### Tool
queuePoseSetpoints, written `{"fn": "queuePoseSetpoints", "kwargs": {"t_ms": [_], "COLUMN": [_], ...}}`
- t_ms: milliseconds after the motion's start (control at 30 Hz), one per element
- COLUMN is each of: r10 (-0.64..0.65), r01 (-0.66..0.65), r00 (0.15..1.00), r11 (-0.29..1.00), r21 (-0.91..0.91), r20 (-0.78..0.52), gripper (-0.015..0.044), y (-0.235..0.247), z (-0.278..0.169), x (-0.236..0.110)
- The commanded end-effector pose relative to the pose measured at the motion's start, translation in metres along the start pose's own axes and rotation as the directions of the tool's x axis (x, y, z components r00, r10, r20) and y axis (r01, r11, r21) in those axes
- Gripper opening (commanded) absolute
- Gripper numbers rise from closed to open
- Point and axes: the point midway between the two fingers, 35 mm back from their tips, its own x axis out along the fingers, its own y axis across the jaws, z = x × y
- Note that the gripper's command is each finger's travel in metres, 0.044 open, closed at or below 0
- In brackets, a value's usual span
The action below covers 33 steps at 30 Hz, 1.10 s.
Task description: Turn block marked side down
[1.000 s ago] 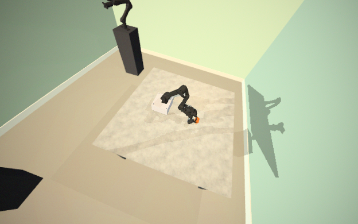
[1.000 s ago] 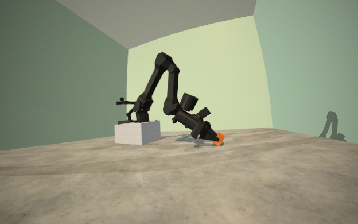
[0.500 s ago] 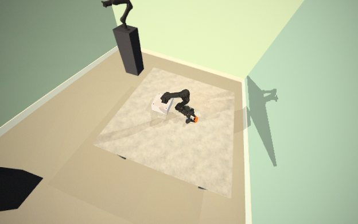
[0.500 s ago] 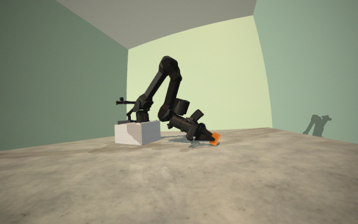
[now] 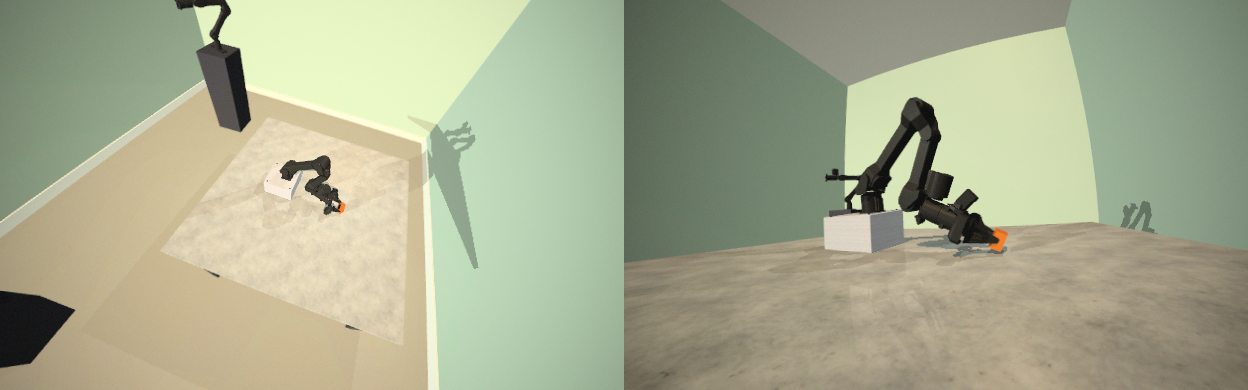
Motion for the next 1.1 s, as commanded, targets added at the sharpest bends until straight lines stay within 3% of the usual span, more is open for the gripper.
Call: {"fn": "queuePoseSetpoints", "kwargs": {"t_ms": [0,500,1067], "r10": [0.006,0.006,0.006], "r01": [-0.006,-0.006,-0.006], "r00": [1.0,1.0,1.0], "r11": [1.0,1.0,1.0], "r21": [-0.003,-0.003,-0.003], "r20": [0.007,0.007,0.007], "gripper": [0.0053,0.044,0.044], "y": [0.0008,0.0008,0.0008], "z": [0.0014,0.0014,0.0014], "x": [-0.0001,-0.0001,-0.0001]}}
